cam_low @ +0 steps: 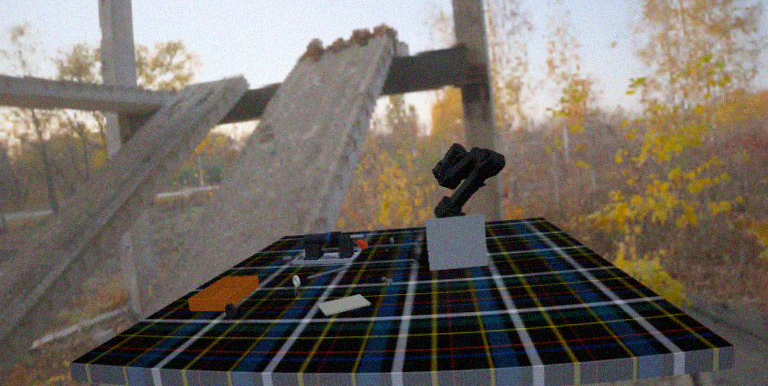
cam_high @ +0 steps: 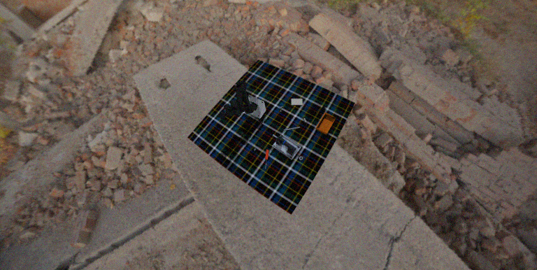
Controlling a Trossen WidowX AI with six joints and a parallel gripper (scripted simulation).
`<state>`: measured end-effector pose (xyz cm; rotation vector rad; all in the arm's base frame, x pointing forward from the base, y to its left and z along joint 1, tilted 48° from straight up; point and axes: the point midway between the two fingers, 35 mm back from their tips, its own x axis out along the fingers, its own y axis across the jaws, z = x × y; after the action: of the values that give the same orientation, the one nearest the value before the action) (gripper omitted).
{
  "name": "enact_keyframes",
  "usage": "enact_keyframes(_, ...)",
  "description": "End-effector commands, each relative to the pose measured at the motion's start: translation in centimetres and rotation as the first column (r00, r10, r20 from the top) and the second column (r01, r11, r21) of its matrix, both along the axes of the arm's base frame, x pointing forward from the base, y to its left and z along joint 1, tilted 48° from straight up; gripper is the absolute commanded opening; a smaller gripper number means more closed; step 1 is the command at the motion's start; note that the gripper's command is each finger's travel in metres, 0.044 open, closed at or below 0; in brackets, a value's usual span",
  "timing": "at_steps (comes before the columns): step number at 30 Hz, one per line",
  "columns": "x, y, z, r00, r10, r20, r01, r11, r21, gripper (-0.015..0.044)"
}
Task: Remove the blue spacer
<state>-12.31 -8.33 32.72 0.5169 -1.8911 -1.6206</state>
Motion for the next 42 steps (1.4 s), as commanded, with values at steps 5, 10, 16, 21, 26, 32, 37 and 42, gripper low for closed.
enact_keyframes(5, 3.4, -3.3, 1.5, 0.987, 0.155, -0.034, -0.157, 0.986, -0.063, 0.0440)
enact_keyframes(10, 9.7, -7.3, 2.5, 0.909, 0.411, -0.066, -0.416, 0.901, -0.123, 0.0440)
enact_keyframes(16, 18.3, -9.9, 1.7, 0.714, 0.698, -0.052, -0.697, 0.703, -0.141, 0.0440)
enact_keyframes(21, 24.9, -10.2, -0.1, 0.507, 0.862, 0.006, -0.855, 0.503, -0.127, 0.0440)
enact_keyframes(26, 31.5, -8.8, -3.2, 0.253, 0.960, 0.120, -0.959, 0.265, -0.097, 0.0440)
enact_keyframes(32, 37.9, -5.3, -8.4, -0.017, 0.939, 0.344, -0.998, 0.007, -0.069, 0.0440)
enact_keyframes(37, 41.3, -1.2, -13.5, -0.150, 0.815, 0.560, -0.988, -0.151, -0.045, 0.0440)
enact_keyframes(42, 42.4, 2.5, -17.8, -0.172, 0.682, 0.710, -0.974, -0.226, -0.019, 0.0440)
